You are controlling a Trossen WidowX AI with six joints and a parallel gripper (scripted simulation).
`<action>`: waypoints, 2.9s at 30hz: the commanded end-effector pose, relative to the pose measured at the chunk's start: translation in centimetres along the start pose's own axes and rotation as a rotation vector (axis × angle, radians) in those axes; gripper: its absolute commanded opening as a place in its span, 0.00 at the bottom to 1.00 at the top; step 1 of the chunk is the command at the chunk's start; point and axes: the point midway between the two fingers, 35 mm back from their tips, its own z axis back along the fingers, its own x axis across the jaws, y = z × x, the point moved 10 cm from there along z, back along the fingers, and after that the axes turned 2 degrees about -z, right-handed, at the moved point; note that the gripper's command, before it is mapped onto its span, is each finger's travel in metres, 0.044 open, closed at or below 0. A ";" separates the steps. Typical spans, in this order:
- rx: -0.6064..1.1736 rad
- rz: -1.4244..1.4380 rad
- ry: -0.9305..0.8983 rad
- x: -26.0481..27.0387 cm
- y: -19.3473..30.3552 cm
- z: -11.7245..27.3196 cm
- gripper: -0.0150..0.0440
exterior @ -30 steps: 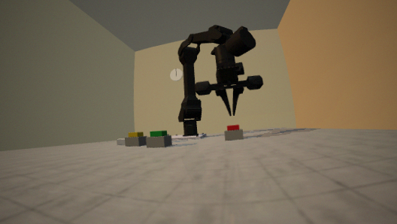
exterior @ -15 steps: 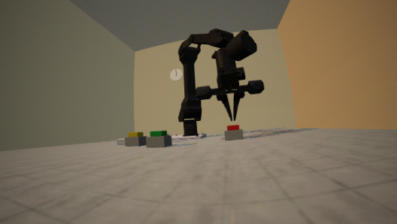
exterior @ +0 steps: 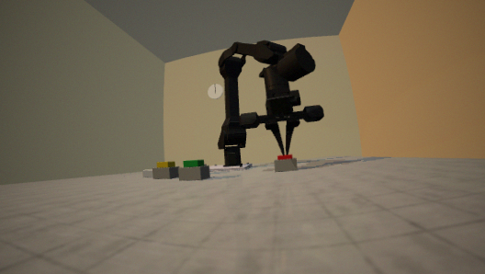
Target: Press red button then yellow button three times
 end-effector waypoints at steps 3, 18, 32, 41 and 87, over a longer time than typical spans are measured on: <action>0.001 0.006 0.007 -0.1 0.1 -0.2 0.29; 0.000 0.001 0.001 0.0 0.0 0.1 0.29; 0.001 0.006 0.006 0.0 0.0 8.4 0.29; -0.001 0.005 0.005 -1.5 -1.2 9.2 0.29; -0.005 0.008 0.035 -27.3 -5.5 2.4 0.29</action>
